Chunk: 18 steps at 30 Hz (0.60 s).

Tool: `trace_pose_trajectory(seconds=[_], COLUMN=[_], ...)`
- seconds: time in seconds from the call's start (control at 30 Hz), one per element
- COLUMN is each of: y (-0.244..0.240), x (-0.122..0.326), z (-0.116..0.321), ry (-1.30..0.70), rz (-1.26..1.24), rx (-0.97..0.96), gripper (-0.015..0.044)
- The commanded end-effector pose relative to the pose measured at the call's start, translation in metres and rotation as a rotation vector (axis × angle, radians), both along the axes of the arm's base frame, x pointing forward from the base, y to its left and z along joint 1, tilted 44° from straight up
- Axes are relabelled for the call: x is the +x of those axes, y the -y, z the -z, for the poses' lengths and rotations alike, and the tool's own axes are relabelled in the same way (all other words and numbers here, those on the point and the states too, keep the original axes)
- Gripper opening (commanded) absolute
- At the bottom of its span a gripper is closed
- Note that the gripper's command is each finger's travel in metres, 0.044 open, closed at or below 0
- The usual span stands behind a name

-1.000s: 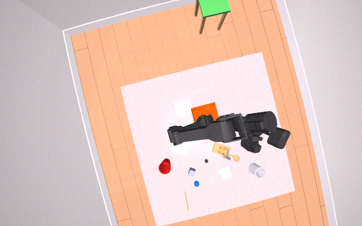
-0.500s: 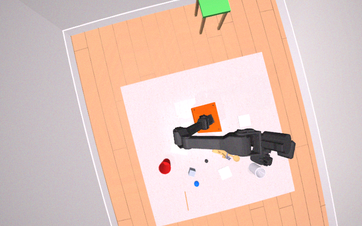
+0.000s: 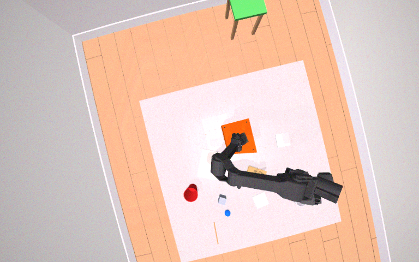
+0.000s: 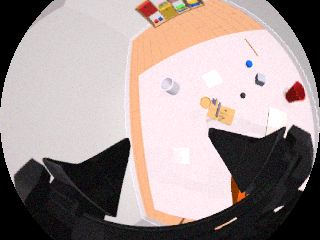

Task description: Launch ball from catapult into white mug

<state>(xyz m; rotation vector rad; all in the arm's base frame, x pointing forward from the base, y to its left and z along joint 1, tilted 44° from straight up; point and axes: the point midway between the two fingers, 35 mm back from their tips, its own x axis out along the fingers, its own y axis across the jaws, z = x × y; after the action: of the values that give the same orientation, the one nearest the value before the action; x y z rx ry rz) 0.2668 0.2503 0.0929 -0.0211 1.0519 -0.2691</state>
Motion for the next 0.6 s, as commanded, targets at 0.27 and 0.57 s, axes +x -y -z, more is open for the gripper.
trace_pose_trajectory(seconds=[0.27,0.57], y=[0.064,0.114], x=[0.041,0.060], z=[0.050,0.083], ry=[-0.209,-0.402], rz=[-0.158,-0.288], rx=[-0.296,-0.458], gripper=[0.0440,0.0440])
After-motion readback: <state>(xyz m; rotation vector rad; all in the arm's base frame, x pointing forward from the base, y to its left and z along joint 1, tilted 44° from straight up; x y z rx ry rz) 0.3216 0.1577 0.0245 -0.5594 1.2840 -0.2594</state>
